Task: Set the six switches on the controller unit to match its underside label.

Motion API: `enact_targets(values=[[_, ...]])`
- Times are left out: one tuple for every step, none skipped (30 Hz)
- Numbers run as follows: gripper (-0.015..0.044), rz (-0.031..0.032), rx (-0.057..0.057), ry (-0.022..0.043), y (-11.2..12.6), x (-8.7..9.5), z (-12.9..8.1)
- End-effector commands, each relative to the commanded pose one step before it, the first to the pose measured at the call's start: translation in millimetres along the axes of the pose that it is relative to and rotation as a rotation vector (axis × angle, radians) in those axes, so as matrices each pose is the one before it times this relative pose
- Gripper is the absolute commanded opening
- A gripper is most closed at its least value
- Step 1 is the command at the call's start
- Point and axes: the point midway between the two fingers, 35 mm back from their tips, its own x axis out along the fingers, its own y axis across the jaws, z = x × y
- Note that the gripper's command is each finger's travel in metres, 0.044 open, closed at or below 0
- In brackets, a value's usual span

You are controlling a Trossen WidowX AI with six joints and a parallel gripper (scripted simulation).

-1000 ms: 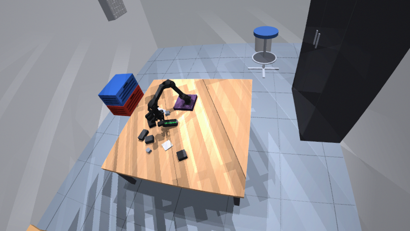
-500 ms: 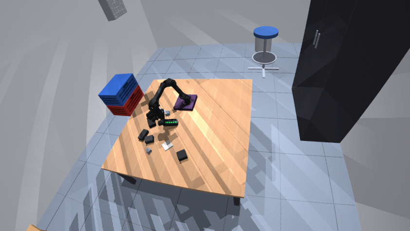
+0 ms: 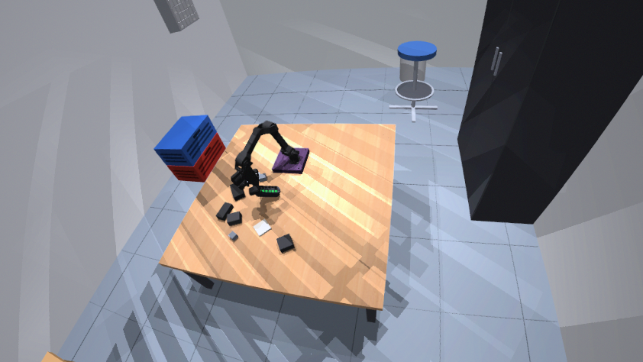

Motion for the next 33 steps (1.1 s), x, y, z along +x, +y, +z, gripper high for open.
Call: enact_targets(values=[[0.0336,0.00084,-0.0009,-0.00455,0.08,-2.64,-6.29],[0.0336,0.00001,0.0,-0.0021,0.01,-0.52,-0.65],[0.0336,0.00001,0.0,-0.0021,0.01,-0.52,-0.65],[0.0336,0.00001,0.0,-0.00209,0.01,-0.52,-0.65],[0.0336,0.00001,0.0,-0.00209,0.01,-0.52,-0.65],[0.0336,0.00001,0.0,-0.00209,0.01,-0.51,-0.66],[0.0336,0.00001,0.0,-0.00209,0.01,-0.51,-0.66],[0.0336,0.00001,0.0,-0.0021,0.01,-0.51,-0.66],[0.0336,0.00001,0.0,-0.00209,0.01,-0.51,-0.66],[0.0336,0.00001,0.0,-0.00209,0.01,-0.51,-0.66],[0.0336,0.00001,0.0,-0.00208,0.01,-0.5,-0.67],[0.0336,0.00001,0.0,-0.00209,0.01,-0.49,-0.67],[0.0336,0.00001,0.0,-0.00209,0.01,-0.49,-0.68],[0.0336,0.00001,0.0,-0.00209,0.01,-0.49,-0.68],[0.0336,0.00001,0.0,-0.00208,0.01,-0.49,-0.68],[0.0336,0.00001,0.0,-0.00208,0.01,-0.49,-0.67],[0.0336,0.00001,0.0,-0.00207,0.01,-0.48,-0.68],[0.0336,0.00001,0.0,-0.00209,0.01,-0.48,-0.68],[0.0336,0.00001,0.0,-0.00209,0.01,-0.48,-0.69],[0.0336,0.00001,0.0,-0.00209,0.01,-0.48,-0.69],[0.0336,0.00001,0.0,-0.00208,0.01,-0.48,-0.69],[0.0336,0.00001,0.0,-0.00207,0.01,-0.48,-0.69],[0.0336,0.00001,0.0,-0.00207,0.01,-0.47,-0.69],[0.0336,0.00001,0.0,-0.00208,0.01,-0.47,-0.7],[0.0336,0.00001,0.0,-0.00209,0.01,-0.47,-0.7],[0.0336,0.00001,0.0,-0.00209,0.01,-0.47,-0.7],[0.0336,0.00001,0.0,-0.00208,0.01,-0.47,-0.7],[0.0336,0.00001,0.0,-0.00207,0.01,-0.46,-0.7],[0.0336,0.00001,0.0,-0.00208,0.01,-0.45,-0.7],[0.0336,0.00001,0.0,-0.00209,0.01,-0.45,-0.71],[0.0336,0.00001,0.0,-0.00209,0.01,-0.45,-0.71],[0.0336,0.00001,0.0,-0.00208,0.01,-0.45,-0.71],[0.0336,0.00001,0.0,-0.00207,0.01,-0.45,-0.71]])
